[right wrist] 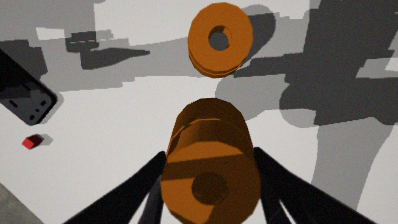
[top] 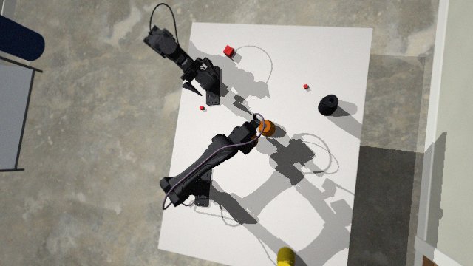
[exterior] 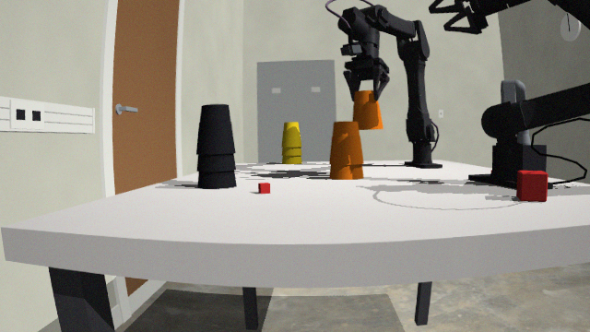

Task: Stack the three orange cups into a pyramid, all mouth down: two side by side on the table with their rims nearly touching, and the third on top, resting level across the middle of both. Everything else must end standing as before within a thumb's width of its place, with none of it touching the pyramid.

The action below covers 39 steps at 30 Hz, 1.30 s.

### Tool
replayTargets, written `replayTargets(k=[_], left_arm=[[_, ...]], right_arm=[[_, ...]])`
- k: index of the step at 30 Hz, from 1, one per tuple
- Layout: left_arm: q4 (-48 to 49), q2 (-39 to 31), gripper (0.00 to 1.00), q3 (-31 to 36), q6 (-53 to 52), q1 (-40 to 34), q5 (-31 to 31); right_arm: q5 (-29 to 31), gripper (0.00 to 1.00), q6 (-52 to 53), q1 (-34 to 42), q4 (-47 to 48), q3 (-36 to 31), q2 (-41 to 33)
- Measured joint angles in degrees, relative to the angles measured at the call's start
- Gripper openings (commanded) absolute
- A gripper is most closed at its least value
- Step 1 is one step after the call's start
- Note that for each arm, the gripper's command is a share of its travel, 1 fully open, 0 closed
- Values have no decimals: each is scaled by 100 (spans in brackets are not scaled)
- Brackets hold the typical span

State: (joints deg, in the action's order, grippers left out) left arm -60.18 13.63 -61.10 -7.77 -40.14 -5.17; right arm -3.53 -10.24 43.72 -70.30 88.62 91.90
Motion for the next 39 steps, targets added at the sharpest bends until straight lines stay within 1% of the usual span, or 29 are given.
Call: replayTargets(k=[19, 39], left_arm=[[0, 0, 100, 0, 0, 0, 0], [0, 0, 100, 0, 0, 0, 0]], right_arm=[[0, 0, 20, 0, 944, -1034, -63], [0, 0, 22, 0, 1672, -1635, -66]])
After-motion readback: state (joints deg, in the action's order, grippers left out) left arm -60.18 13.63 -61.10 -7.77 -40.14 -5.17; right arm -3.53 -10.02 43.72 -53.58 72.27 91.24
